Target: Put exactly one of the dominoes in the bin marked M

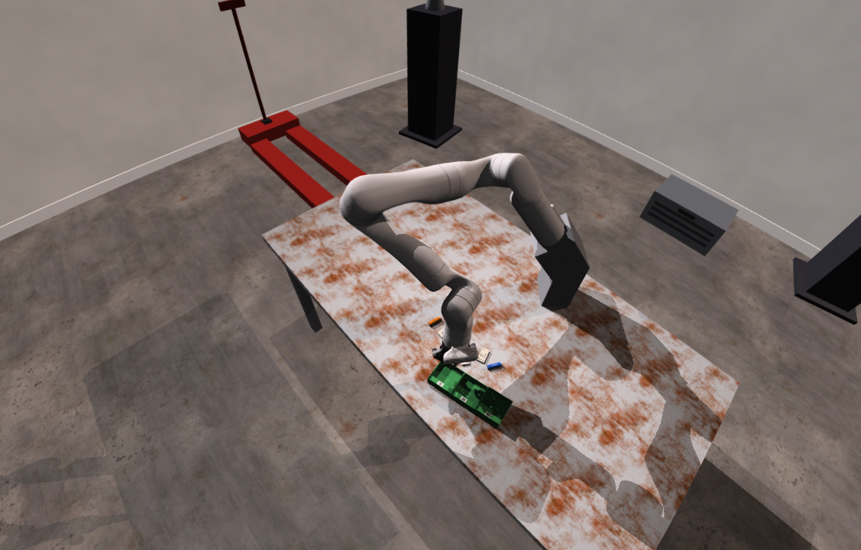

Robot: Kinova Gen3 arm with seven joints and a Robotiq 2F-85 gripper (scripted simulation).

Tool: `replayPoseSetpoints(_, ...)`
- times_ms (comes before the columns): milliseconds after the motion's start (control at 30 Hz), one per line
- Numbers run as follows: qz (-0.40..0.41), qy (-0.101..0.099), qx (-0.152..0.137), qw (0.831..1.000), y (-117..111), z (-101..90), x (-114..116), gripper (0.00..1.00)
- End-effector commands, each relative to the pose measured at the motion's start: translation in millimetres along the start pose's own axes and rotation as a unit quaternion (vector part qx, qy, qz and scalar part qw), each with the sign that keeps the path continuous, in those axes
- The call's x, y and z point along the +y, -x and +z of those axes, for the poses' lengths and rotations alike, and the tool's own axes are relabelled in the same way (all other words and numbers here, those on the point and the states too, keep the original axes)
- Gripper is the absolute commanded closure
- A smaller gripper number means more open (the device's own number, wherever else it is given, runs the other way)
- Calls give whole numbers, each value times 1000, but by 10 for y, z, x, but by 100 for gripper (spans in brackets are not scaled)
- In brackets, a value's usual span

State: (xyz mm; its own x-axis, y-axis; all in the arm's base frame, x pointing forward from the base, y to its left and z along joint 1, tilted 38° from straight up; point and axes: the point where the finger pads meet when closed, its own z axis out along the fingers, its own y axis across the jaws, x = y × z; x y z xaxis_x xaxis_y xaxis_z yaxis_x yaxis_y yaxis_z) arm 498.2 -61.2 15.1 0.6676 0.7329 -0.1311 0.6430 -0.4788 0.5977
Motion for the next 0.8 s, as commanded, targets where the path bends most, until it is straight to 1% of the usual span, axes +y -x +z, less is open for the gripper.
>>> replayPoseSetpoints(0,78,5,3,997,15,11,4,91)
replayPoseSetpoints(100,141,4,3,990,15,11,4,91)
replayPoseSetpoints(233,224,3,3,975,14,11,4,91)
replayPoseSetpoints(300,224,3,3,975,14,11,4,91)
replayPoseSetpoints(333,282,5,4,959,15,11,4,91)
replayPoseSetpoints(500,373,5,5,928,15,11,4,91)
replayPoseSetpoints(700,373,5,5,928,14,11,4,91)
replayPoseSetpoints(767,373,5,5,928,14,64,4,91)
